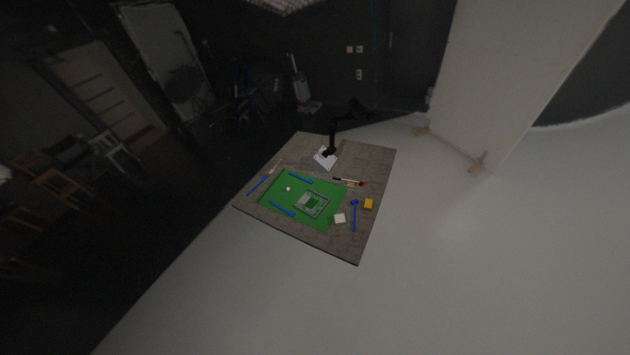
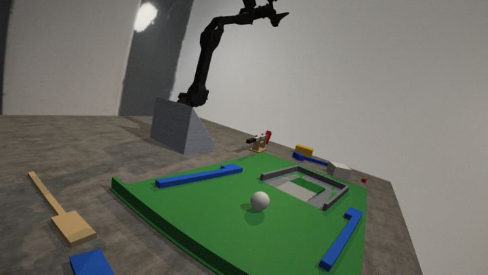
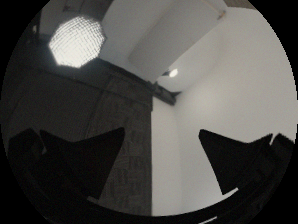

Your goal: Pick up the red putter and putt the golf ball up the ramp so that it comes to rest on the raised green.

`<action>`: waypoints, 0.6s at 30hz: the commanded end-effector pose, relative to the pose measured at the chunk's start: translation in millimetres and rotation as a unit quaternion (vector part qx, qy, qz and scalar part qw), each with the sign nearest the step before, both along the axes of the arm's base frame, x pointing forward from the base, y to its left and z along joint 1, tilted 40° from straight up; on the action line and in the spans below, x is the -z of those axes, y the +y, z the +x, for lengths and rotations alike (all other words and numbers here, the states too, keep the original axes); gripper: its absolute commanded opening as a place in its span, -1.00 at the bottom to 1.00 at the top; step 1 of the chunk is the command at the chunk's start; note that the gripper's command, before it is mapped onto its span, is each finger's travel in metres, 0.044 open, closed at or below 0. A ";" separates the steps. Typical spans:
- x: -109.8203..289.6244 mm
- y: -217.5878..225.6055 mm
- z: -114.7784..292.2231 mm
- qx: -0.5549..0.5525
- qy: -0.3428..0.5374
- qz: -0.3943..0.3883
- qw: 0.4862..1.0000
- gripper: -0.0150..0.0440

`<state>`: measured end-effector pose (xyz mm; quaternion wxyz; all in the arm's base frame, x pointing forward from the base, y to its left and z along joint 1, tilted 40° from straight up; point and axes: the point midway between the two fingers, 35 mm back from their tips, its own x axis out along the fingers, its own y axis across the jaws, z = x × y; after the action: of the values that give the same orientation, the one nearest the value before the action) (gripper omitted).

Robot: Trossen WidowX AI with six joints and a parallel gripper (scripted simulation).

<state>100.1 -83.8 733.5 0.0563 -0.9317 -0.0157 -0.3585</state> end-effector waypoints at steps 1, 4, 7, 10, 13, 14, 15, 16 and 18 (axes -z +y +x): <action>-1.2 71.7 -2.6 0.110 -0.043 -0.198 0.973 1.00; 6.7 120.2 1.4 0.190 -0.079 -0.339 0.918 1.00; 22.1 165.9 11.3 0.256 -0.114 -0.464 0.840 1.00; 42.3 204.3 24.6 0.302 -0.147 -0.564 0.754 1.00; 68.4 239.1 41.4 0.336 -0.181 -0.651 0.656 1.00; 78.6 249.9 47.7 0.344 -0.193 -0.678 0.621 1.00; 89.4 260.3 54.4 0.351 -0.205 -0.703 0.584 1.00; 100.7 270.2 61.5 0.356 -0.218 -0.726 0.547 1.00; 125.3 288.4 76.5 0.361 -0.244 -0.767 0.470 1.00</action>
<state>150.8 170.5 649.1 -0.7477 -0.5174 0.0616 -0.4115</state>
